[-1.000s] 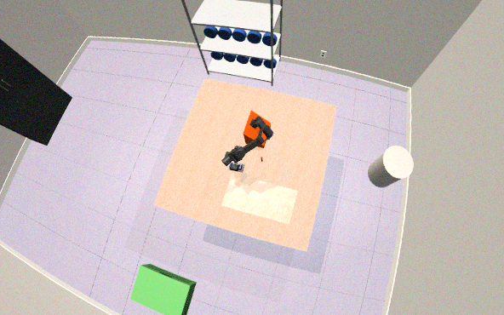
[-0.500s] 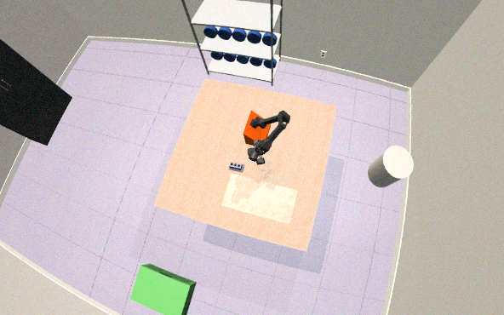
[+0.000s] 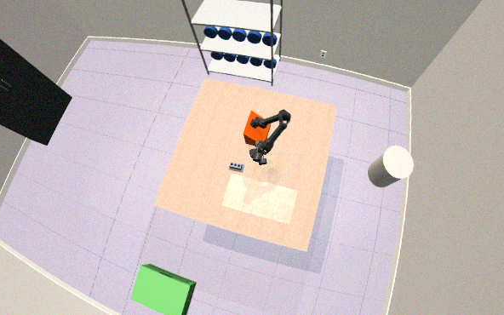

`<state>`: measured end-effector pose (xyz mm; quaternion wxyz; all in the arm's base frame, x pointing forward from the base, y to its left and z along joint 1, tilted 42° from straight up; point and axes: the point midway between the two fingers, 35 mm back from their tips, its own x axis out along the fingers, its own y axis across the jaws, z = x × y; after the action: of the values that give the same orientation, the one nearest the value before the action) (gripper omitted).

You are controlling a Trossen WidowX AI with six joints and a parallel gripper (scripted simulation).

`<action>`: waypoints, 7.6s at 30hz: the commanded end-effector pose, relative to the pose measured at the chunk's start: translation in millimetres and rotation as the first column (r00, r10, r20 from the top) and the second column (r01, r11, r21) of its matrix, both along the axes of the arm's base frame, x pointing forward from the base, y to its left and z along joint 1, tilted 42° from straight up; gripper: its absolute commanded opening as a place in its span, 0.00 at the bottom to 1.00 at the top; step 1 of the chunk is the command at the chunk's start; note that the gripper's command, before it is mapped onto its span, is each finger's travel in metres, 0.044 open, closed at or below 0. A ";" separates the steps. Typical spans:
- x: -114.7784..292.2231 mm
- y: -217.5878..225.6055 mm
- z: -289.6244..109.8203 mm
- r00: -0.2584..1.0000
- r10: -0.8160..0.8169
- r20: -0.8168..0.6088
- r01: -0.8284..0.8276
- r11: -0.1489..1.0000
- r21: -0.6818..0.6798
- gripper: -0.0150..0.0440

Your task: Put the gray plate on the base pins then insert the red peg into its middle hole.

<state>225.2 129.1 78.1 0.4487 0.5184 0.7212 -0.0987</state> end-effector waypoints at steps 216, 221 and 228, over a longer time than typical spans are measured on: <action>126.5 -124.0 -120.2 1.000 -0.002 0.007 0.002 1.000 0.000 0.25; 125.4 -119.1 -126.2 1.000 -0.001 0.006 0.001 1.000 -0.002 0.25; 124.1 -114.4 -131.4 1.000 0.001 0.005 -0.001 1.000 -0.003 0.25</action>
<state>350.7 11.1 -50.6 0.4538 0.5171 0.7191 -0.0980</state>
